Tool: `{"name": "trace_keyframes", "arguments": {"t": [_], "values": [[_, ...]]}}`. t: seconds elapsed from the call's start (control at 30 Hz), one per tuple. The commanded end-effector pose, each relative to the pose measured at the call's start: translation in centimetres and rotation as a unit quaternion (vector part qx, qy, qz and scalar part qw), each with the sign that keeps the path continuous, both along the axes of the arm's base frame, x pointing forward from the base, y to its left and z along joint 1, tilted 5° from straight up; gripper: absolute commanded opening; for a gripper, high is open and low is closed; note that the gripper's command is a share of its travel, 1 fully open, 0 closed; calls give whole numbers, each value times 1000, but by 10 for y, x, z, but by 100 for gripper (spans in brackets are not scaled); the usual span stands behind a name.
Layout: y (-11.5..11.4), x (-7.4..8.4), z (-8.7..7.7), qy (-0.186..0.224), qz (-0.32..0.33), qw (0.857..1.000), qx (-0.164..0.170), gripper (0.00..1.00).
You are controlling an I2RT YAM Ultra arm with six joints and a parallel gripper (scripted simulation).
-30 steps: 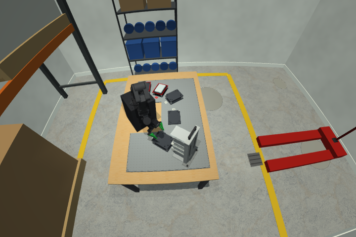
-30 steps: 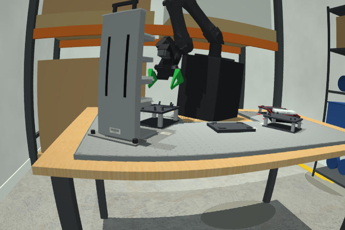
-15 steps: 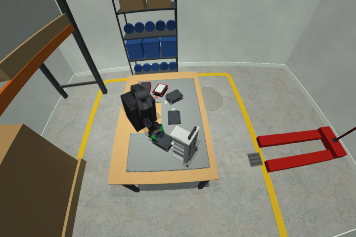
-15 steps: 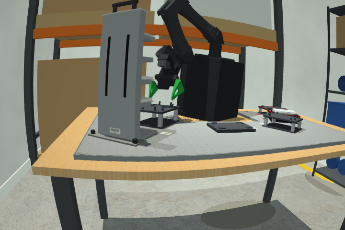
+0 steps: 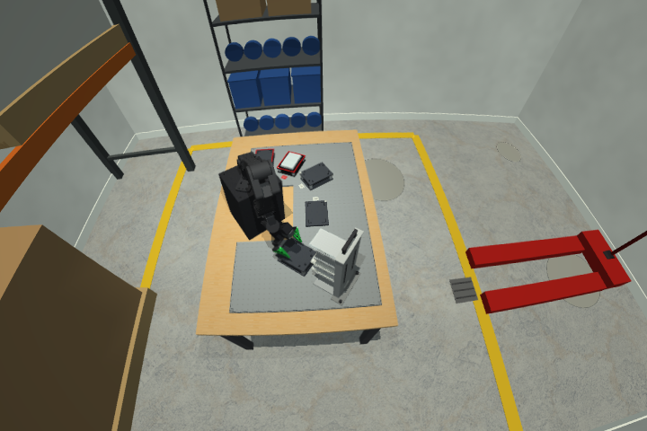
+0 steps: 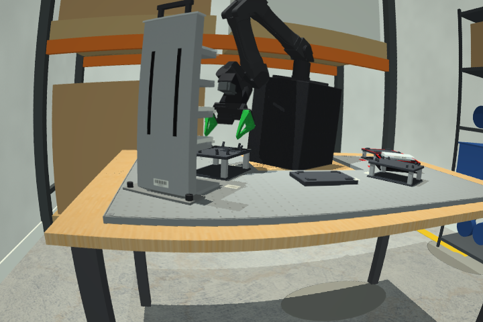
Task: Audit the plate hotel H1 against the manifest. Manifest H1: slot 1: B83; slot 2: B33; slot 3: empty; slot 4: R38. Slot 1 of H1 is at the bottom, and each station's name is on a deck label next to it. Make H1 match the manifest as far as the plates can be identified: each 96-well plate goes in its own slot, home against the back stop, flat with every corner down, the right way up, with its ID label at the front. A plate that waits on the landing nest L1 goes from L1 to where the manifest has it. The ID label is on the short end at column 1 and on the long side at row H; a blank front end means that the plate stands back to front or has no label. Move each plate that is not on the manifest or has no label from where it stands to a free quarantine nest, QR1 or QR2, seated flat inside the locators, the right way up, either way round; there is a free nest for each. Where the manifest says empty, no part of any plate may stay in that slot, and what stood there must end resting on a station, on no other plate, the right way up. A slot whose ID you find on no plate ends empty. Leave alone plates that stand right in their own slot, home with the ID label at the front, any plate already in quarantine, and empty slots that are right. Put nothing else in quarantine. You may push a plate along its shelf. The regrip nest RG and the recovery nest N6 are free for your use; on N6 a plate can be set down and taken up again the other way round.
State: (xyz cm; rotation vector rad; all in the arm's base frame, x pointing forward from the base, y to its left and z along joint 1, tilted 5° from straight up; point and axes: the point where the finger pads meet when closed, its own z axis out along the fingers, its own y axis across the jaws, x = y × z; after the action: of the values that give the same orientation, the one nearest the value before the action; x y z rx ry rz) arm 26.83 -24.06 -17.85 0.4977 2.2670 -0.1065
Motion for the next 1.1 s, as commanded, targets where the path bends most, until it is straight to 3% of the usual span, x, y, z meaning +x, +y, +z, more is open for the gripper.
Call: {"name": "trace_keyframes", "arguments": {"t": [0.0, 1.07], "values": [[-10, 12, 8, -10, 1, 1000, -10, 100], [-24, 48, 12, -12, 0, 1000, -11, 100]]}}
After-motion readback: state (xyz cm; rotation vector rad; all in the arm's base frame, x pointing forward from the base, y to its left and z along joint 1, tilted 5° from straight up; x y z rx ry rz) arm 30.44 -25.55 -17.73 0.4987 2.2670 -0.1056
